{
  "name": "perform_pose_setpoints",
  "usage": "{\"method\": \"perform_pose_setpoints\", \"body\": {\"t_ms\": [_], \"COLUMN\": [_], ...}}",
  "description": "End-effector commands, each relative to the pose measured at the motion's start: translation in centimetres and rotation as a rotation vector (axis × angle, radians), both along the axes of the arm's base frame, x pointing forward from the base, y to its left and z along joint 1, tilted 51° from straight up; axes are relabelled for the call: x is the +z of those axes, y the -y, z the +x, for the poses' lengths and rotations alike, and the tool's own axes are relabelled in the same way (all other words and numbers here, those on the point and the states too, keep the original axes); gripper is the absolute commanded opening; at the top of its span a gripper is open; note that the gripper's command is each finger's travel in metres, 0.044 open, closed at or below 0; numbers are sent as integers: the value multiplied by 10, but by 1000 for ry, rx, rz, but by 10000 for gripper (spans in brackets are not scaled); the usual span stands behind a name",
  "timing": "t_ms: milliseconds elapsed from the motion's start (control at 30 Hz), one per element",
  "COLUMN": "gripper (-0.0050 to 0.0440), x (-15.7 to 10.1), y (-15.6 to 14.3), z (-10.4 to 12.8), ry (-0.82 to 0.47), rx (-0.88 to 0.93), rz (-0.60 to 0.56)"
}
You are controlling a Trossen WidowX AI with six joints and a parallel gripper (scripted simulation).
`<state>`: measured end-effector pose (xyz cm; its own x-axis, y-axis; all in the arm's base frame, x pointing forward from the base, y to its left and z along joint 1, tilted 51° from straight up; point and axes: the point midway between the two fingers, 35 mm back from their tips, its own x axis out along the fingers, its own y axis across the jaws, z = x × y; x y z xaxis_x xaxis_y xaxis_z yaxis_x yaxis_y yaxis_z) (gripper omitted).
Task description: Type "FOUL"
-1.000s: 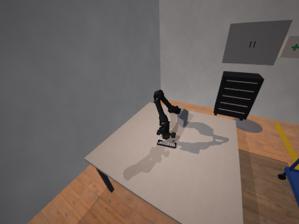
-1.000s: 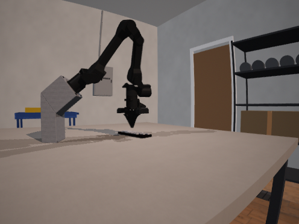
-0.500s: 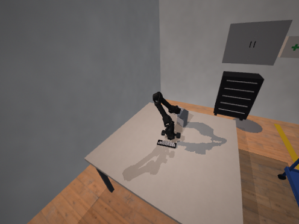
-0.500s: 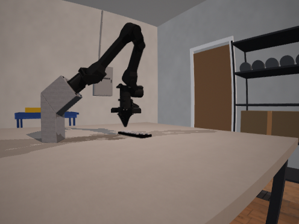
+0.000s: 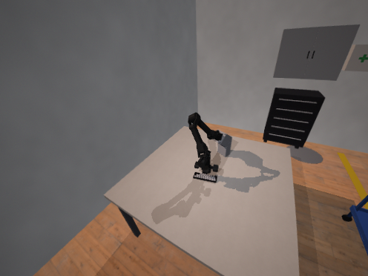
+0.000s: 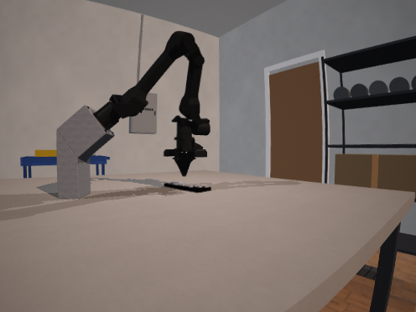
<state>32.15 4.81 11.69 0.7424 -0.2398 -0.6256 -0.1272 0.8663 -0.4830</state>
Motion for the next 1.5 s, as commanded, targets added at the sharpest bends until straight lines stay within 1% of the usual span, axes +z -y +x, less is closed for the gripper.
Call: {"method": "perform_pose_setpoints", "body": {"t_ms": [0,67,700,1467], "gripper": [0,0,0,0], "x": [0,-5,-16,-16], "y": [3,4,9,9], "z": [7,12,25,26], "ry": [3,3,3,3], "rx": [1,2,2,2], "rz": [2,2,2,2]}}
